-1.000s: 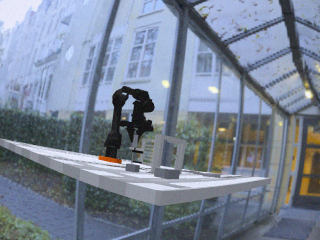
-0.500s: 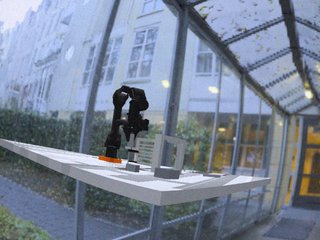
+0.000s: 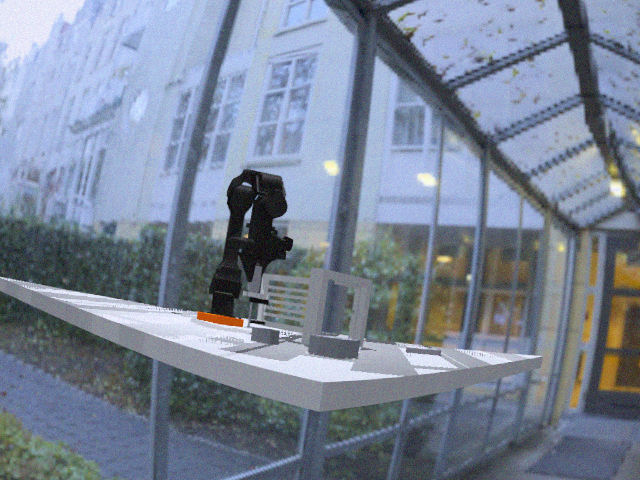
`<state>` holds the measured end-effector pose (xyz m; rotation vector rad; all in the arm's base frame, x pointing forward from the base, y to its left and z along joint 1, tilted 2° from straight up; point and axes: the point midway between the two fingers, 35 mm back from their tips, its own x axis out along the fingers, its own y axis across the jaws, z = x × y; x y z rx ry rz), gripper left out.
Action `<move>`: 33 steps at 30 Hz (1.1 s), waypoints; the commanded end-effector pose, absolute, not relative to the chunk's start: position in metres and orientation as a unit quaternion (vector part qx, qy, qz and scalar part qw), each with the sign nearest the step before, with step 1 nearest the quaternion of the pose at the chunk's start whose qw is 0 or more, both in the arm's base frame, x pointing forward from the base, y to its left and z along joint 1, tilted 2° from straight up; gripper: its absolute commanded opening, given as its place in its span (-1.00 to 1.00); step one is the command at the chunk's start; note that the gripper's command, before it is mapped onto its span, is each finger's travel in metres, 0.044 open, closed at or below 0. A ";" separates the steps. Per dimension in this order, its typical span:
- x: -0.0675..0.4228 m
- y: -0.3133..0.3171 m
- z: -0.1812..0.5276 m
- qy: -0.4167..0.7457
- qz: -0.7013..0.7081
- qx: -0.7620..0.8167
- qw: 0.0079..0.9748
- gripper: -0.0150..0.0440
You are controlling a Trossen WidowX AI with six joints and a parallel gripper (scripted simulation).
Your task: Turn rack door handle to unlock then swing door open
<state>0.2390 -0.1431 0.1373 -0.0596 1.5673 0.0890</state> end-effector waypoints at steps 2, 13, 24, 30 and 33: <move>0.243 -0.156 0.135 0.706 0.072 -0.060 0.702 -0.41; 0.243 -0.157 0.135 0.706 0.073 -0.061 0.702 -0.41; 0.243 -0.157 0.135 0.706 0.073 -0.061 0.702 0.04; 0.243 -0.157 0.135 0.706 0.073 -0.061 0.702 0.51; 0.243 -0.157 0.137 0.706 0.073 -0.061 0.702 0.51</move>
